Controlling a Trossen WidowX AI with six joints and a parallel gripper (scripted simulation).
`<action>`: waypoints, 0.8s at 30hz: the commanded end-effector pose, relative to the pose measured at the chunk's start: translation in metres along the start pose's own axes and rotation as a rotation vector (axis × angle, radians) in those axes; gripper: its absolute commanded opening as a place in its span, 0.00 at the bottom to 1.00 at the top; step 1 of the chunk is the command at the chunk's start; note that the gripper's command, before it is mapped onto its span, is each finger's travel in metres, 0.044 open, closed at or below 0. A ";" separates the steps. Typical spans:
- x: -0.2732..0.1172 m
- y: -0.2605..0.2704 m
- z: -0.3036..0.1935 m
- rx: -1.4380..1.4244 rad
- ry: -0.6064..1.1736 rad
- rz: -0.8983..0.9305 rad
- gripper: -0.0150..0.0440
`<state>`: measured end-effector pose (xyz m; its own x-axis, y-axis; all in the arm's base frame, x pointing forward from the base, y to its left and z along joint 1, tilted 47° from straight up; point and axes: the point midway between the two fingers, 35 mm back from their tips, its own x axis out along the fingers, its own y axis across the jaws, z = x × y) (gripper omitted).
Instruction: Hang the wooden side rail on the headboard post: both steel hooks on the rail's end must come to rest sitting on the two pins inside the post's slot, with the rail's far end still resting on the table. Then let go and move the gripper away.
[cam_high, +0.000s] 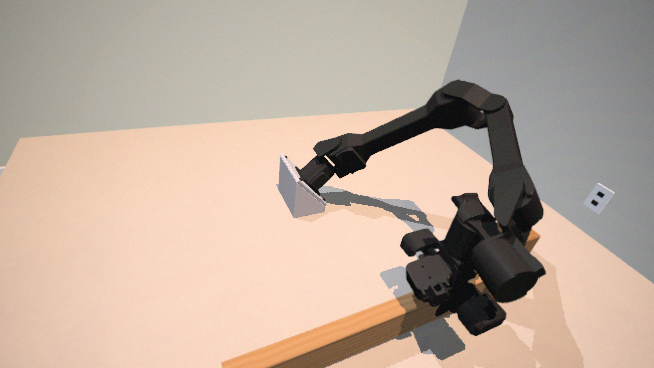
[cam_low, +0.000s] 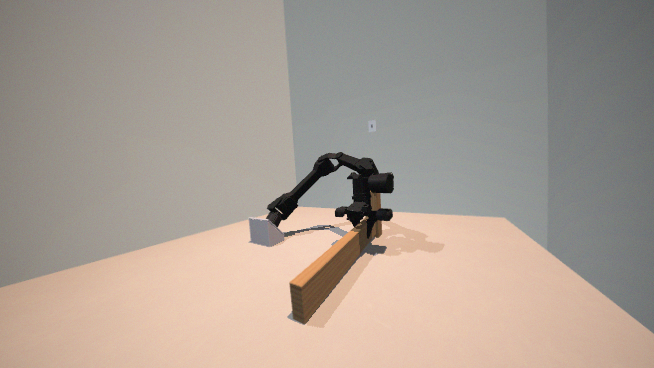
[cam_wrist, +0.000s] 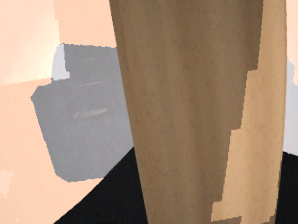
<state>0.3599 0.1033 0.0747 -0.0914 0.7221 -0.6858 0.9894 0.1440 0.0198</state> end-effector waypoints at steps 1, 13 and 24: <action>0.000 0.001 0.000 0.002 0.005 0.006 0.25; 0.000 0.000 0.000 0.001 0.001 0.002 0.57; -0.037 0.000 0.001 0.002 0.003 0.006 1.00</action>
<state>0.3598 0.0926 0.0858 -0.0988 0.7257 -0.6808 0.9894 0.1445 0.0105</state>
